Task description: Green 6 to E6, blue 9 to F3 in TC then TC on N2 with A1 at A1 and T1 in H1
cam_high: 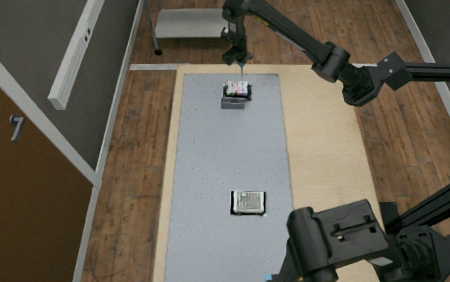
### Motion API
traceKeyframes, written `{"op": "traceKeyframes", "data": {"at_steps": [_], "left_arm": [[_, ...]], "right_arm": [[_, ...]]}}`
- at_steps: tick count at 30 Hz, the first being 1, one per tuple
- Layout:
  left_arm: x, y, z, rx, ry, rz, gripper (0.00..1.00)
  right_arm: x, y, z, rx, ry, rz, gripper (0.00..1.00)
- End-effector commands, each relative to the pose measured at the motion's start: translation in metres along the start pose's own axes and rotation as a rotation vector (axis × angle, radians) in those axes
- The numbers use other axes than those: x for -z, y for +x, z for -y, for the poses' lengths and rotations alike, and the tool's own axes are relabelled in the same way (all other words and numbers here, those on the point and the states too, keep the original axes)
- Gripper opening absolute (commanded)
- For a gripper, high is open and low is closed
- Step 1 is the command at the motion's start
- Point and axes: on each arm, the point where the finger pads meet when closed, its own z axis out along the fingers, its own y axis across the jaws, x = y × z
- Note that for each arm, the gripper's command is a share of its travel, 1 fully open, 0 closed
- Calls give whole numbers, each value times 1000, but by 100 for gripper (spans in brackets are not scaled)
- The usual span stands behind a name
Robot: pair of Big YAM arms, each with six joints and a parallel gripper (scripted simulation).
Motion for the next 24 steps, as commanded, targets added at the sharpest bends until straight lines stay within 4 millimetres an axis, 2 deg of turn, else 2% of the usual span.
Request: {"op": "traceKeyframes", "data": {"at_steps": [1, 24], "left_arm": [[0, 0, 0, -4, 1, 2, 100], [0, 0, 0, -4, 1, 2, 100]], "right_arm": [[-16, -3, -10, -9, -20, 8, 7], [-16, -3, -9, -7, -16, 6, 7]]}}
